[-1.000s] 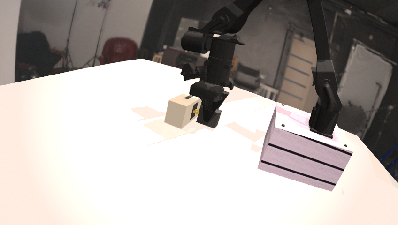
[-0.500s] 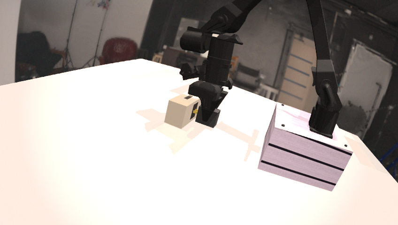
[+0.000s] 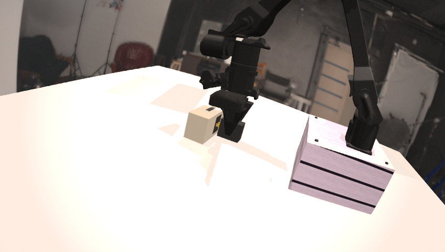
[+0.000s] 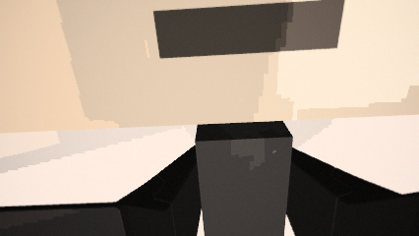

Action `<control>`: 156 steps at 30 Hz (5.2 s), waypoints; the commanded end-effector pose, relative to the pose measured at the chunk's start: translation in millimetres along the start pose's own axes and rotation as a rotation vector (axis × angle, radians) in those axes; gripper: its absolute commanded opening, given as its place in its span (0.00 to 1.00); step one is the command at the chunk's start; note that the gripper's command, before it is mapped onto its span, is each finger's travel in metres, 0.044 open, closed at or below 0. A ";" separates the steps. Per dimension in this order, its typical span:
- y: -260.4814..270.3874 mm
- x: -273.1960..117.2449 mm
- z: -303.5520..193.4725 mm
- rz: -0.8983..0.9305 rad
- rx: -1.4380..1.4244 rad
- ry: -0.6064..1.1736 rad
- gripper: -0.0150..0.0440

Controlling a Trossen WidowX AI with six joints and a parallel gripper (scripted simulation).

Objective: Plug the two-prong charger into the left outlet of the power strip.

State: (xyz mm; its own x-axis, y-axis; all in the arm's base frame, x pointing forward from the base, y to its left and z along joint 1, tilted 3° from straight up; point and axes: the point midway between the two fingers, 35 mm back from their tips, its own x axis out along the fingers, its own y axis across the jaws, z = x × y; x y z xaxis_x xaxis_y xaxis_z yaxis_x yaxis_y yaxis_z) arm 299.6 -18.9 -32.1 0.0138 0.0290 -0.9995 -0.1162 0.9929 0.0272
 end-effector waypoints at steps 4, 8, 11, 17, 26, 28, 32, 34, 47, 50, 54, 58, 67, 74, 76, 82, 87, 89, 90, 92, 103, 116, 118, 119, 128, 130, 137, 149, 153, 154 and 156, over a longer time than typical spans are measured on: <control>-0.2 -1.2 3.4 -0.001 0.003 -0.003 0.25; -0.3 -1.2 4.3 -0.001 0.003 -0.003 0.25; -0.3 -1.1 4.6 -0.001 0.003 -0.003 0.25; -0.3 -1.2 4.9 -0.001 0.003 -0.003 0.25; -0.3 -1.5 5.1 -0.001 0.003 -0.004 0.25; -0.3 -1.5 5.1 -0.001 0.003 -0.004 0.25; -0.3 -1.2 5.1 -0.001 0.003 -0.004 0.25; -0.3 -1.2 5.2 -0.001 0.003 -0.004 0.25; -0.3 -1.6 9.6 -0.001 0.003 -0.004 0.25; -0.3 -1.8 10.8 -0.001 0.003 -0.004 0.25; -0.4 -2.0 12.5 -0.001 0.003 -0.004 0.25; -0.4 -2.3 14.1 -0.001 0.003 -0.004 0.25; -0.4 -2.9 17.7 -0.001 0.003 -0.005 0.25; -0.4 -3.2 20.5 -0.001 0.003 -0.005 0.25; -0.4 -3.2 21.3 -0.001 0.003 -0.005 0.25; -0.4 -3.2 23.7 -0.001 0.003 -0.005 0.25; -0.4 -3.0 25.6 -0.001 0.003 -0.006 0.25; -0.3 -2.9 26.4 -0.001 0.003 -0.006 0.25; -0.3 -2.9 26.5 -0.001 0.003 -0.006 0.25; -0.3 -2.9 26.5 -0.001 0.003 -0.006 0.25; -0.4 -0.3 12.1 0.000 0.006 0.038 0.25; -0.4 -0.3 12.1 0.000 0.006 0.038 0.52; -0.4 -0.3 12.1 0.000 0.006 0.038 0.61; -0.4 -0.3 12.1 0.000 0.006 0.038 0.65; -0.4 -0.2 11.9 0.000 0.006 0.037 1.00; -0.4 -0.2 11.5 0.000 0.006 0.036 1.00; -0.4 -0.1 9.8 0.000 0.006 0.030 1.00; -0.4 0.2 6.8 0.000 0.005 0.021 1.00; -0.4 0.3 5.8 0.000 0.005 0.017 1.00; -0.4 0.3 5.5 0.000 0.005 0.016 1.00; -0.4 0.4 5.0 0.000 0.005 0.015 1.00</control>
State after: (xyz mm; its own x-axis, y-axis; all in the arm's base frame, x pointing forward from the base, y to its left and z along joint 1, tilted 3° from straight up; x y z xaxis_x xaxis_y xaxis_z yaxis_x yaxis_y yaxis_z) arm 307.7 -19.1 -31.5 -0.0005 0.0233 -0.9997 -0.1067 0.9940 0.0233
